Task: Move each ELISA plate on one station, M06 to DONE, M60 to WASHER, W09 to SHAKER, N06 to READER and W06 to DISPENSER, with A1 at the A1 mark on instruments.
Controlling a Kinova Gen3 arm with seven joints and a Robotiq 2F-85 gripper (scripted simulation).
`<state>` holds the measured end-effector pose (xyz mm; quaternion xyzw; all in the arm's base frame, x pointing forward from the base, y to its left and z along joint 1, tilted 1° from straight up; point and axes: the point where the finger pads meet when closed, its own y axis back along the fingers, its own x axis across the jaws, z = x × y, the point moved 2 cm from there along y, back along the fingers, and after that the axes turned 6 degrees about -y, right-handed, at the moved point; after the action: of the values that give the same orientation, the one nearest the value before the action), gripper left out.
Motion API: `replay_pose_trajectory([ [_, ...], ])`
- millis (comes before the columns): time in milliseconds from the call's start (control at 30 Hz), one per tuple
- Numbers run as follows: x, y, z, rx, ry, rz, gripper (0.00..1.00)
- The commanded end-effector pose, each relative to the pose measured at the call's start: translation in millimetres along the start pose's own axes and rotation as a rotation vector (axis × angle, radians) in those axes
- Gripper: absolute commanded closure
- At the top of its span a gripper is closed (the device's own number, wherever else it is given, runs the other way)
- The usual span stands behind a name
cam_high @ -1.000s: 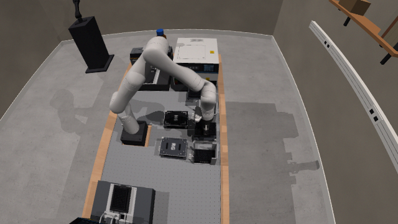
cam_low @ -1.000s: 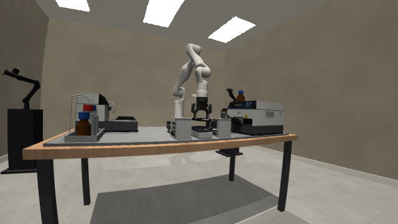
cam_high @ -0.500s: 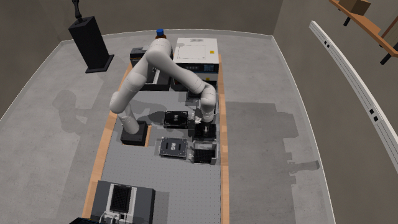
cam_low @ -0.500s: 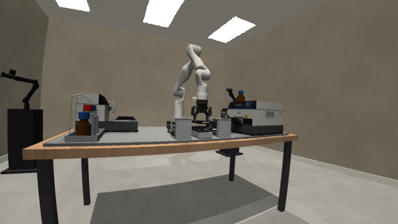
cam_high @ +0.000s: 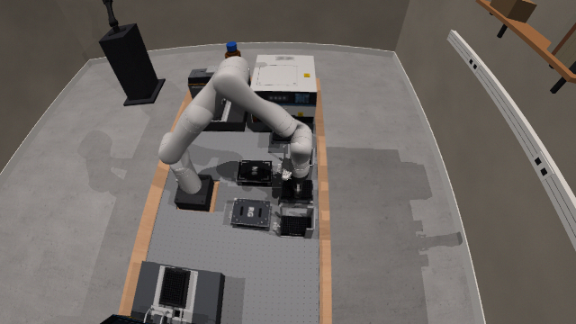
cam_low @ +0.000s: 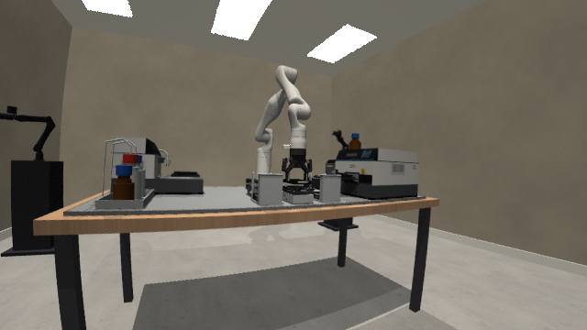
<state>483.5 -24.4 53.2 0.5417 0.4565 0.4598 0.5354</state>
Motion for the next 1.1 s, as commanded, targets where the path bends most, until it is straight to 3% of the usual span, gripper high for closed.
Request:
replay_pose_trajectory([
  [0, 0.1, 0.7, 0.5, -0.002, 0.0, 0.0, 0.06],
  [267, 0.1, 0.9, 0.5, -0.002, 0.0, 0.0, 0.06],
  [733, 0.1, -17.3, 0.5, -0.002, 0.0, 0.0, 0.06],
  [1067, 0.1, -17.4, 0.5, -0.002, 0.0, 0.0, 0.06],
])
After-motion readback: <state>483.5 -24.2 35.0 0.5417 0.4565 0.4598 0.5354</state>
